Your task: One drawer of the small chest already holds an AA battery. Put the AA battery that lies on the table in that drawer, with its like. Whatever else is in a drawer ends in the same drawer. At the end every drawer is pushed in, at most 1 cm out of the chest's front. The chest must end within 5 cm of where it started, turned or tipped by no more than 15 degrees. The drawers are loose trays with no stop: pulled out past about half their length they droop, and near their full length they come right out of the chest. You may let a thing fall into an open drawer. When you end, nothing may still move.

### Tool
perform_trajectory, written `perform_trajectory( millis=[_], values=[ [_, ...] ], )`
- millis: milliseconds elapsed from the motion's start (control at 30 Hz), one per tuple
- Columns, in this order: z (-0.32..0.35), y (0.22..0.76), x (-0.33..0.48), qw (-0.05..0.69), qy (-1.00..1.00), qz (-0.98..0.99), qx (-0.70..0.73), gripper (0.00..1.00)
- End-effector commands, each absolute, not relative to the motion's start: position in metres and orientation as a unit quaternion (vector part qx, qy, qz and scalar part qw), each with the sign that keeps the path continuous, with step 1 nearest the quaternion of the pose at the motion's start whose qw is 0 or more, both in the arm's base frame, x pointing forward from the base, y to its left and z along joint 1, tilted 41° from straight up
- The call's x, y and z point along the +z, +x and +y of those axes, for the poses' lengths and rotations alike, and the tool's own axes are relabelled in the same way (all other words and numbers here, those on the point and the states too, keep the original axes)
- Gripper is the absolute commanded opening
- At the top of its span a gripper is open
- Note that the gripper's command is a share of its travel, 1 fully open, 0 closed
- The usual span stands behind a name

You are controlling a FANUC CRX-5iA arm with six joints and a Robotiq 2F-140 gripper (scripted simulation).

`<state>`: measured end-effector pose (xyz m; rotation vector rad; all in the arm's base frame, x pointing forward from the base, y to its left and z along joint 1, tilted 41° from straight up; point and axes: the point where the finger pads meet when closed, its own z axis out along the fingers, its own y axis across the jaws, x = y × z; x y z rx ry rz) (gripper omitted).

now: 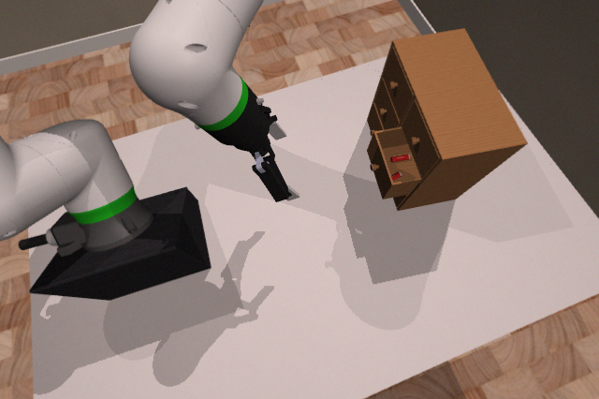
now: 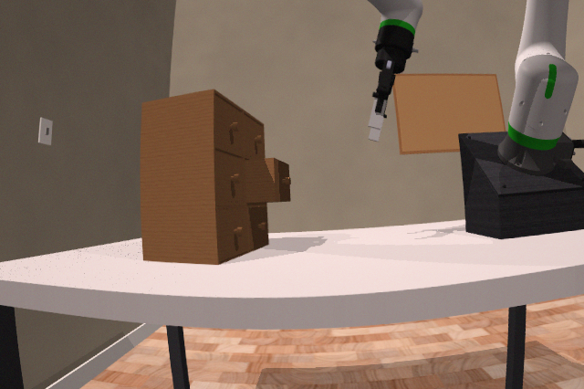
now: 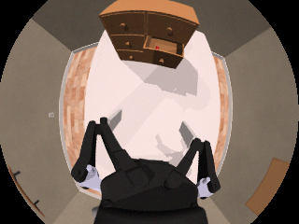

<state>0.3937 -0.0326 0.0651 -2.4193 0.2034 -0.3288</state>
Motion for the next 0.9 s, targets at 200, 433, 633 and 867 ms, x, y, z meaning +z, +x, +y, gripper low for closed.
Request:
perform_trajectory(
  millis=[200, 433, 633, 867],
  values=[
    [-0.014, 0.424, 0.038, 0.316, -0.888, 0.143, -0.302, 1.0],
    [-0.004, 0.439, 0.026, 0.302, -0.856, 0.172, -0.384, 1.0],
    [0.002, 0.448, 0.018, 0.291, -0.833, 0.188, -0.431, 1.0],
    [0.006, 0.454, 0.013, 0.285, -0.817, 0.199, -0.461, 1.0]
  ],
)
